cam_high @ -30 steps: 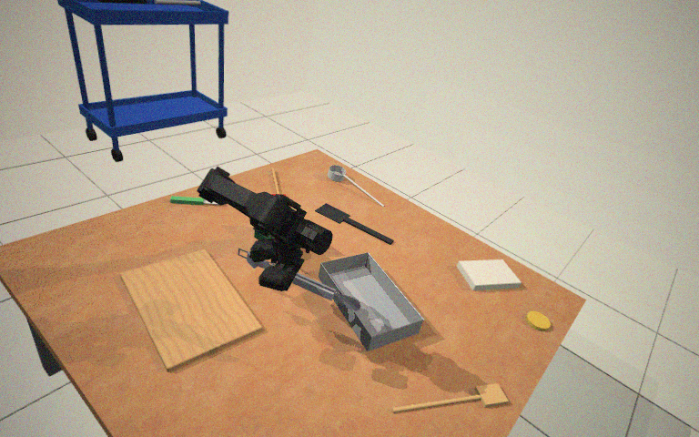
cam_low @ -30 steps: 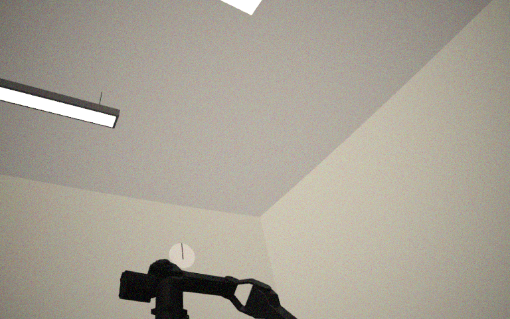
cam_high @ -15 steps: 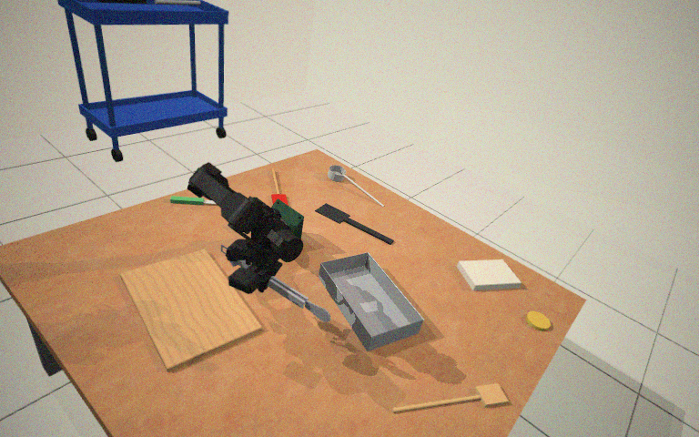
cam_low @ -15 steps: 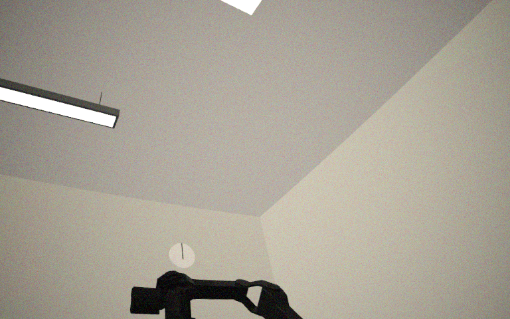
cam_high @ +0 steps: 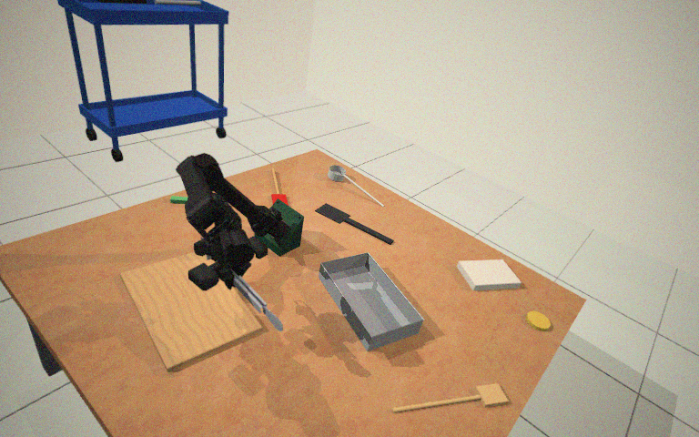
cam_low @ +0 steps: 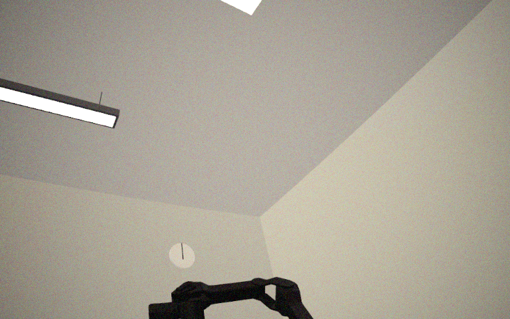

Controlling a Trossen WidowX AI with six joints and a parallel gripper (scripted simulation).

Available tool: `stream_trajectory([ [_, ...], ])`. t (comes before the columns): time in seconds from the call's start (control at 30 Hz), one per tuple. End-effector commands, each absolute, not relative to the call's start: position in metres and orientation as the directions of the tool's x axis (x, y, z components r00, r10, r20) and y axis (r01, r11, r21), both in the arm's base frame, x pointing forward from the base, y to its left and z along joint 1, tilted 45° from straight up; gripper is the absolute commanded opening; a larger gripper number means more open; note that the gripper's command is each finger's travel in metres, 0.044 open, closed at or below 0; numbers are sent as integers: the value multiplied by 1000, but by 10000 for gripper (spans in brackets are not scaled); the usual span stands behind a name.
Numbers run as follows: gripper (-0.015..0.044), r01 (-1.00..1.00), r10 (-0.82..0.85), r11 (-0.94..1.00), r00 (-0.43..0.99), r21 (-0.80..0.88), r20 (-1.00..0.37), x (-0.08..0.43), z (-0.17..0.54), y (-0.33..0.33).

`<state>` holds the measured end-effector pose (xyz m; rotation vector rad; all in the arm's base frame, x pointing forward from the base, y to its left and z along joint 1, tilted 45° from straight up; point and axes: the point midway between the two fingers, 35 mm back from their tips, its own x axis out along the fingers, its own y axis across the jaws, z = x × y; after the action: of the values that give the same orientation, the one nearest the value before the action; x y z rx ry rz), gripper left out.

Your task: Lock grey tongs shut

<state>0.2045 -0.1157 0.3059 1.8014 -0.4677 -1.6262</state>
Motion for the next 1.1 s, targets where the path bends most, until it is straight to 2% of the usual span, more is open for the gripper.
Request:
stream_trajectory([
  [0.0, -150, 109, -650, -735, 167, 669, -741, 190, 311, -123],
  [0.87, -150, -283, -699, -707, 145, 648, -700, 82, 343, -145],
  [1.07, -150, -303, -705, -700, 143, 647, -695, 77, 344, -145],
])
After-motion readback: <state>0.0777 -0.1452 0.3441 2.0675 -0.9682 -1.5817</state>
